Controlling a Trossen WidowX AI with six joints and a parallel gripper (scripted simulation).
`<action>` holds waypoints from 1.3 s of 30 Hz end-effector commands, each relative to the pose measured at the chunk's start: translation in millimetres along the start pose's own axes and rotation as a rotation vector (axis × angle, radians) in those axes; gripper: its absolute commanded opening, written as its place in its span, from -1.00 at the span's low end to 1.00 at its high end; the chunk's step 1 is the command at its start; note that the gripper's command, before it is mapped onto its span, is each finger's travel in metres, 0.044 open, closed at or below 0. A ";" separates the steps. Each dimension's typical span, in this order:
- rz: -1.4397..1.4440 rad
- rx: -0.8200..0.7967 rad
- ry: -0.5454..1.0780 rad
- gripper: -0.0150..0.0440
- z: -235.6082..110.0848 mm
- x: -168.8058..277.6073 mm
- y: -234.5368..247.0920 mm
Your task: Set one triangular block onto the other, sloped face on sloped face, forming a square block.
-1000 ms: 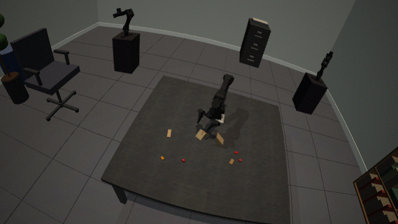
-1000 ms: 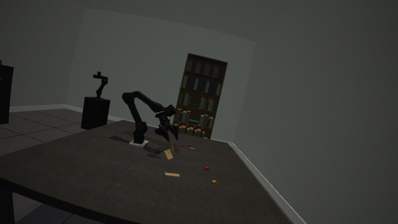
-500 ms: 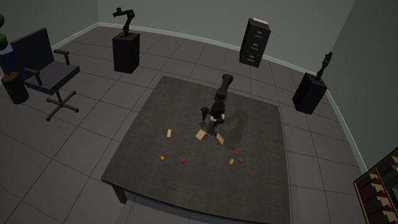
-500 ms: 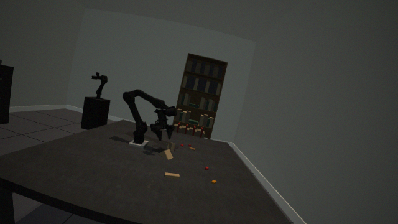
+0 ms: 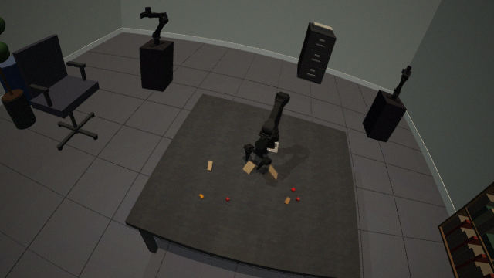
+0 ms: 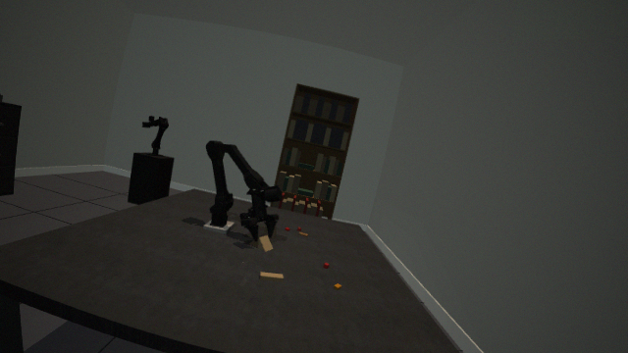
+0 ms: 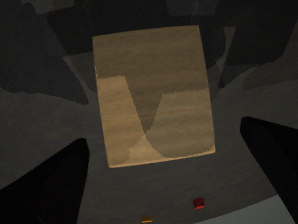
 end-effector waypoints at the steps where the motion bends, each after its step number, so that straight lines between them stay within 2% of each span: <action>1: -0.008 0.001 -0.014 1.00 20.8 -6.5 1.7; 28: -0.008 0.001 -0.013 1.00 20.9 -6.5 4.0; 36: -0.002 -0.002 -0.010 0.29 20.0 -6.0 4.2; 39: -0.002 -0.002 -0.010 0.22 20.0 -6.0 4.2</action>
Point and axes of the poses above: the point midway between the two fingers, 35 mm back from their tips, its own z axis out along the fingers, its own y axis across the jaws, x = y × z, the point moved 10 cm from there along -z, back along the fingers, and after that the axes turned 7 degrees about -z, right-handed, at the moved point
